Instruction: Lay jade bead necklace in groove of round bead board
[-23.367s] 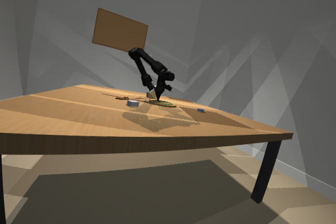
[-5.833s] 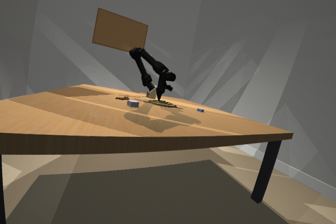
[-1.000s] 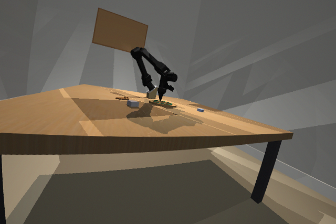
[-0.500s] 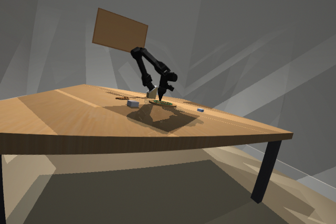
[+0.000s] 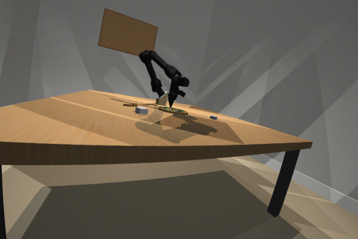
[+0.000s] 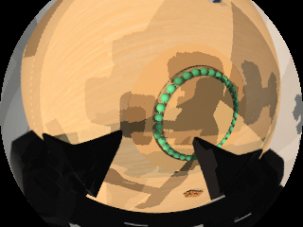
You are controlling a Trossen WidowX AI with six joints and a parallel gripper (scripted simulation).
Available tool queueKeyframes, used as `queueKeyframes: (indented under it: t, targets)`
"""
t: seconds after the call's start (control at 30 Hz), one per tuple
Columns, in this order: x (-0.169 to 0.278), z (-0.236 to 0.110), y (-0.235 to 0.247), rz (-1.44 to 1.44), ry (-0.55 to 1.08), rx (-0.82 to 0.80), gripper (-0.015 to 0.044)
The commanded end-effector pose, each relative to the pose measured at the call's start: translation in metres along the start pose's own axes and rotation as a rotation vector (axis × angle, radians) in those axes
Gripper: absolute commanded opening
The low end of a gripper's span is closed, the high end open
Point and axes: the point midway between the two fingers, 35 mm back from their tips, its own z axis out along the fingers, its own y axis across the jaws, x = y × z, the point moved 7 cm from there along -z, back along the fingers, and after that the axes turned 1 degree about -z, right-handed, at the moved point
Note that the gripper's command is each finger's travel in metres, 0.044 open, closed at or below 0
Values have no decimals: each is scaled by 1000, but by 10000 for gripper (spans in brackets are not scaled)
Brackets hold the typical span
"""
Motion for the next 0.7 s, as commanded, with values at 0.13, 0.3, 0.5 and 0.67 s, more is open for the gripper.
queueKeyframes:
  t: [0.13, 0.3, 0.5, 0.67]
  targets:
    - [0, -1, -1, 7, -4, -2, 440]
    - [0, -1, -1, 7, -4, -2, 440]
    - [0, -1, -1, 7, -4, -2, 440]
    - [-1, -56, 0, 2, -4, -2, 440]
